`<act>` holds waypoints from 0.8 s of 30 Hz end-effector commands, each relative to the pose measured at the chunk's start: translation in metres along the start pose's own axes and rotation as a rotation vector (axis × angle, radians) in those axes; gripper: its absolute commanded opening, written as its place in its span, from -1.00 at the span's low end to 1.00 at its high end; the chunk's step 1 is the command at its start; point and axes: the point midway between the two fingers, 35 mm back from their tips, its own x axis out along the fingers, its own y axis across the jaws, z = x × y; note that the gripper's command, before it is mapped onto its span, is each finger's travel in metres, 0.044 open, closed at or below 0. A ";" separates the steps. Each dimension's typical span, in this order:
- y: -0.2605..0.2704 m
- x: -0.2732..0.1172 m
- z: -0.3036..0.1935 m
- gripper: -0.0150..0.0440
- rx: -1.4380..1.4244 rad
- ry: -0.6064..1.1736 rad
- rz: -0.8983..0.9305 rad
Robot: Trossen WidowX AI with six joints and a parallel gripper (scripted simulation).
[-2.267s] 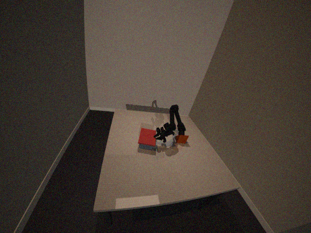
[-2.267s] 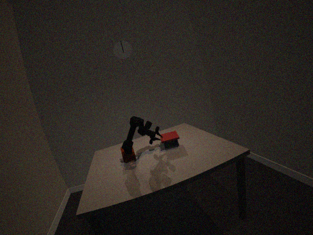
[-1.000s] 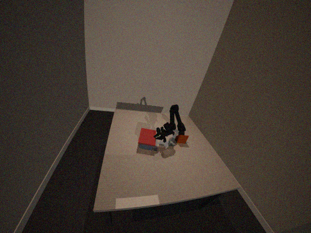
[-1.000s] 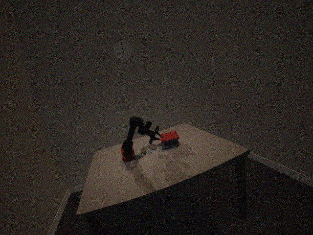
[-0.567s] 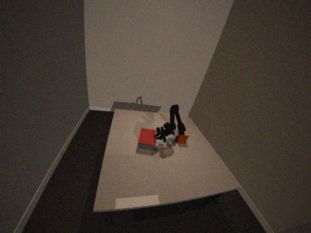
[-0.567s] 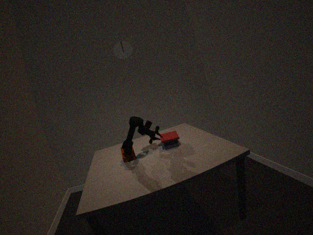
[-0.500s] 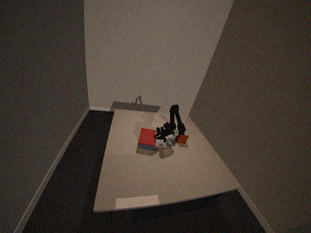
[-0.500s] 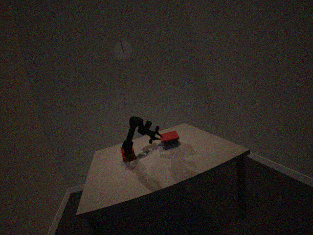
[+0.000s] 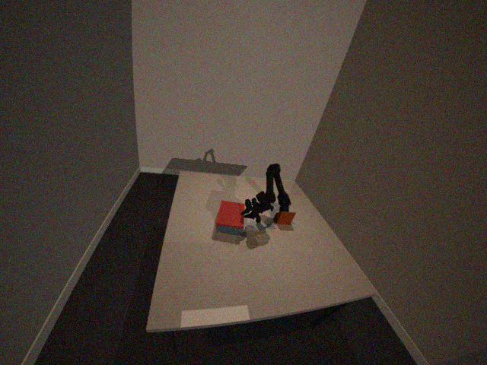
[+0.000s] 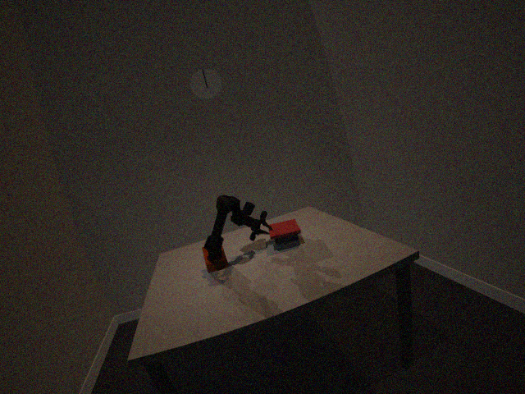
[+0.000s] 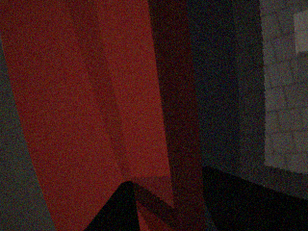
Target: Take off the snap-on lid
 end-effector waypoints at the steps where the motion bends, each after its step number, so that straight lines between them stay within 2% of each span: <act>1: 0.004 -0.004 -0.001 -0.49 0.005 -0.002 0.011; 24: 0.007 -0.007 0.000 -0.49 0.005 -0.001 0.011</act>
